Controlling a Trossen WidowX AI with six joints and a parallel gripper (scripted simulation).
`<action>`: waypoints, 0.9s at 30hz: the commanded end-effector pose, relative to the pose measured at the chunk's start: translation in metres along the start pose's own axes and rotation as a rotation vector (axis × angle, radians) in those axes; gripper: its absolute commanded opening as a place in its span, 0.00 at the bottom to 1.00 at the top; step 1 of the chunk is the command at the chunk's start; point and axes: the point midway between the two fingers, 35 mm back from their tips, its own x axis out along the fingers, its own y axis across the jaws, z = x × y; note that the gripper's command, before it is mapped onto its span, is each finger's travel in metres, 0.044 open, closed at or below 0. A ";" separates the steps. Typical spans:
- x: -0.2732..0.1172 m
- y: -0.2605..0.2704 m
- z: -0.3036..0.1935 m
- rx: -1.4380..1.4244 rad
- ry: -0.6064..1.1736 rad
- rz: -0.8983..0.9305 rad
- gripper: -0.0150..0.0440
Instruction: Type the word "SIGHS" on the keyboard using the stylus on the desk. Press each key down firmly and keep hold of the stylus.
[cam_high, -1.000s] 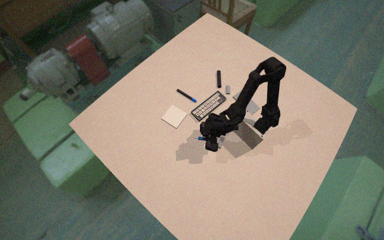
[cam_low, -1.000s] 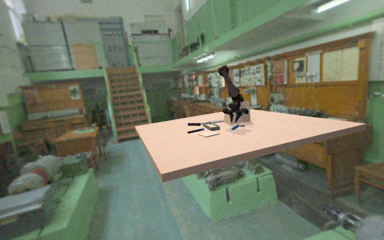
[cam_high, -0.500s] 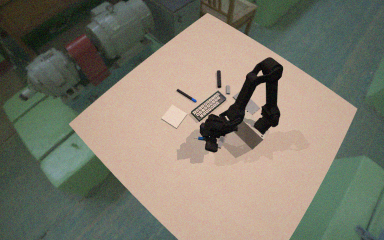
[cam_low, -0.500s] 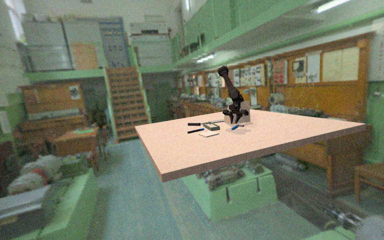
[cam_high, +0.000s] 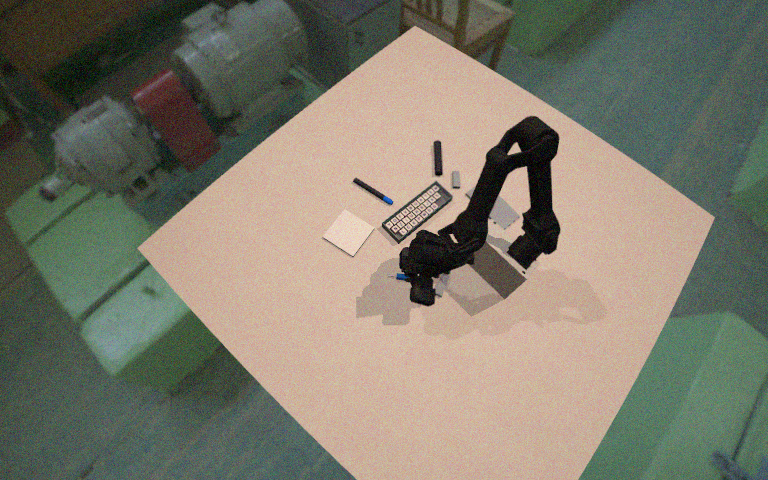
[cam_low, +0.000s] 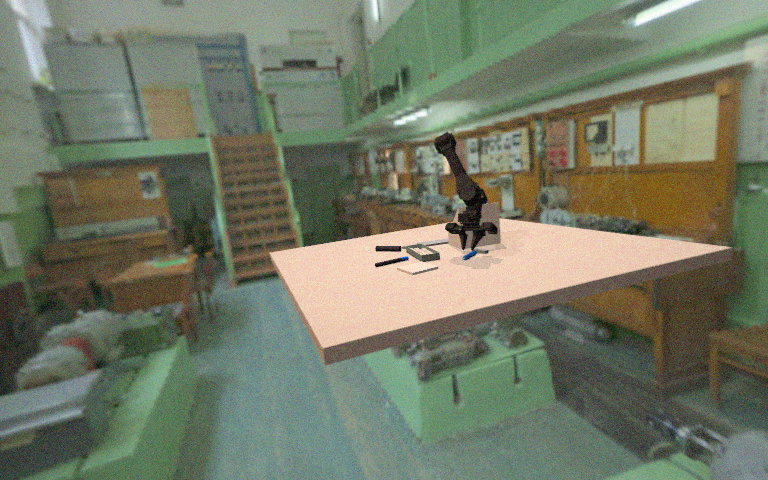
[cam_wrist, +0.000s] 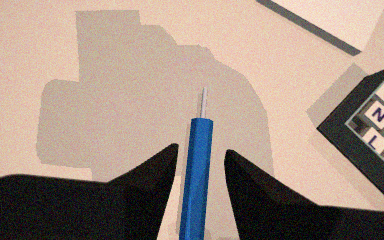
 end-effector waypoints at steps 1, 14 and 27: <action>0.003 -0.001 -0.003 -0.006 0.002 -0.003 0.51; 0.011 -0.001 -0.008 -0.006 0.002 -0.003 0.51; 0.020 -0.001 -0.013 -0.006 0.002 -0.004 0.51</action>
